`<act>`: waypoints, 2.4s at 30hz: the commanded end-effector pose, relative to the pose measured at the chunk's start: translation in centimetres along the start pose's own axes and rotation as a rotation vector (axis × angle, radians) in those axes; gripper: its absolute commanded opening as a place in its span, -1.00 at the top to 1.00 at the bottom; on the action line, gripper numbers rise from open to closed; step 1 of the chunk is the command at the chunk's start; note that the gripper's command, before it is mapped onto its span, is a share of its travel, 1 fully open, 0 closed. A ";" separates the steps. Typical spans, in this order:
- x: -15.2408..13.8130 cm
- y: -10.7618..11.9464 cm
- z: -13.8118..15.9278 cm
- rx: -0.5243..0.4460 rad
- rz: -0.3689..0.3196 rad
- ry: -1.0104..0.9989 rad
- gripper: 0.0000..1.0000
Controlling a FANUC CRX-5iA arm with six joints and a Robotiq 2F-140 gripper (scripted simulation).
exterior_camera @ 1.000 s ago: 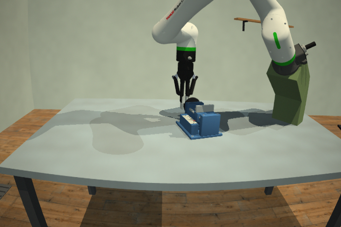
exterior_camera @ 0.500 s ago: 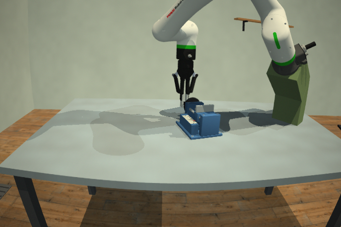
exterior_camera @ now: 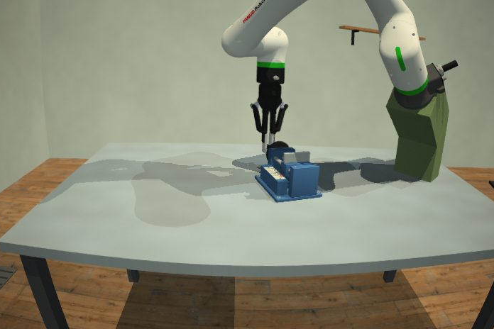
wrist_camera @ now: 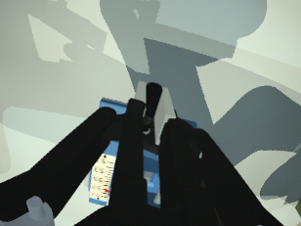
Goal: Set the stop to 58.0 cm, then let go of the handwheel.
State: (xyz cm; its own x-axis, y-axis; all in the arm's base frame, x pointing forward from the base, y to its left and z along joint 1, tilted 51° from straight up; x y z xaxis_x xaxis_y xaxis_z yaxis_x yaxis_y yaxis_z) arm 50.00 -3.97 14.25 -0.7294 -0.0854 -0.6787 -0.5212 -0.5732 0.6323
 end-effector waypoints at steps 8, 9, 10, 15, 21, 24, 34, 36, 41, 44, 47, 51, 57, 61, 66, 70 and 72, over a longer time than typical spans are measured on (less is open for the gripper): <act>0.6 0.7 -0.1 0.000 0.000 0.000 0.92; 0.6 0.8 -0.1 0.000 0.000 0.000 0.92; 0.7 0.8 -0.1 0.000 0.000 0.000 0.92; 0.9 1.0 -0.1 0.000 0.000 0.000 0.92; 1.4 1.3 -0.1 0.000 0.000 0.000 0.92; 1.8 1.4 -0.1 0.000 0.000 0.000 0.92; 2.7 1.6 -0.2 0.000 0.000 0.000 0.92; 2.9 1.5 -0.2 0.000 0.000 0.000 0.92; 3.5 1.4 -0.3 0.000 0.000 0.000 0.92; 3.8 1.3 -0.3 0.000 0.000 0.000 0.92; 4.1 1.2 -0.3 0.000 0.000 0.000 0.92; 4.4 1.0 -0.3 0.000 0.000 0.000 0.92; 5.0 0.4 -0.4 0.000 0.000 0.000 0.92; 5.3 -0.1 -0.4 0.000 0.000 0.000 0.92; 5.5 -0.5 -0.4 0.000 0.000 0.000 0.92; 5.6 -1.0 -0.4 0.000 0.000 0.000 0.92; 5.6 -1.3 -0.4 0.000 0.000 0.000 0.92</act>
State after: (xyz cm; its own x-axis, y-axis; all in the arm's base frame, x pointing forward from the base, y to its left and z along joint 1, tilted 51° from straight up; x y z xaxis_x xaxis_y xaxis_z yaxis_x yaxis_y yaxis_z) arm 46.58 -4.24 9.73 -0.7298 -0.0858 -0.6783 -0.5207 -0.5732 0.6327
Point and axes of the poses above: the point where the finger pads meet when closed, its own y axis back along the fingers, its own x axis across the jaws, z = x × y, the point moved 8 cm from there along y, back along the fingers, and after that the axes turned 4 degrees about -y, right-handed, at the moved point
